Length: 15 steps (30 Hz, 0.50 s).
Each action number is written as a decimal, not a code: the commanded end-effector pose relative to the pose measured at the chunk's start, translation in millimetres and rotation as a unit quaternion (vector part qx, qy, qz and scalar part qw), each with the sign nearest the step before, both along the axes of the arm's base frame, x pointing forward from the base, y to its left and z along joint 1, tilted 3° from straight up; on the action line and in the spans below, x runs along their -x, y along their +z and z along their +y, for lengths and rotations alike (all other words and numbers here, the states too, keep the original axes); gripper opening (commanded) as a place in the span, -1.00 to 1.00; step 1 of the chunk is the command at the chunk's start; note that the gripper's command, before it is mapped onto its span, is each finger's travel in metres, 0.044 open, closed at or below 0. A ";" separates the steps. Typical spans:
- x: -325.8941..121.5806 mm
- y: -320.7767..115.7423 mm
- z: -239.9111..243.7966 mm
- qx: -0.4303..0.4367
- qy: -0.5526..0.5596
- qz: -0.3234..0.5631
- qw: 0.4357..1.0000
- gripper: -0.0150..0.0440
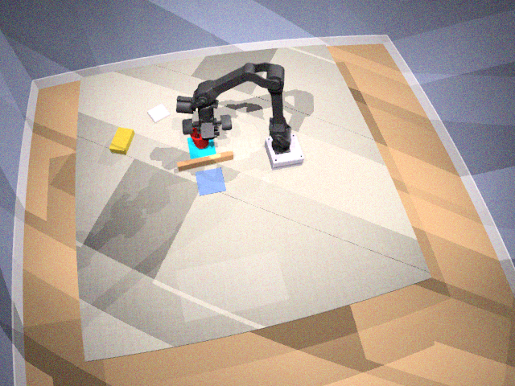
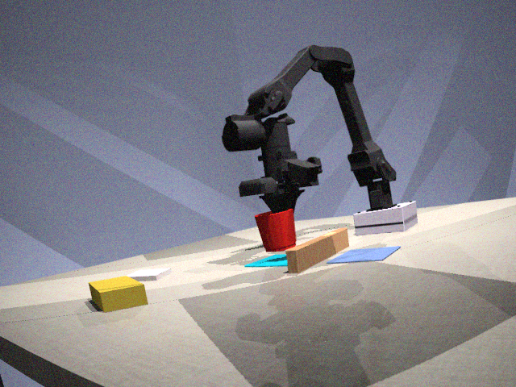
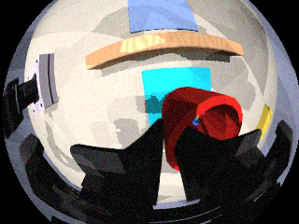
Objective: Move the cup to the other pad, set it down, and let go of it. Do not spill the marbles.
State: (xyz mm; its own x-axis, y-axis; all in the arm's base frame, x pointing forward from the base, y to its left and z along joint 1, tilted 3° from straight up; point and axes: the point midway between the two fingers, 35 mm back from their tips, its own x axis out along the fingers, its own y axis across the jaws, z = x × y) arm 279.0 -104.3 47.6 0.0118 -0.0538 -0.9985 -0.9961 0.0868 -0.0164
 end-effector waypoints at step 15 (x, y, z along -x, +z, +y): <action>1.0 -15.0 -0.9 0.000 0.000 0.001 1.000 -0.49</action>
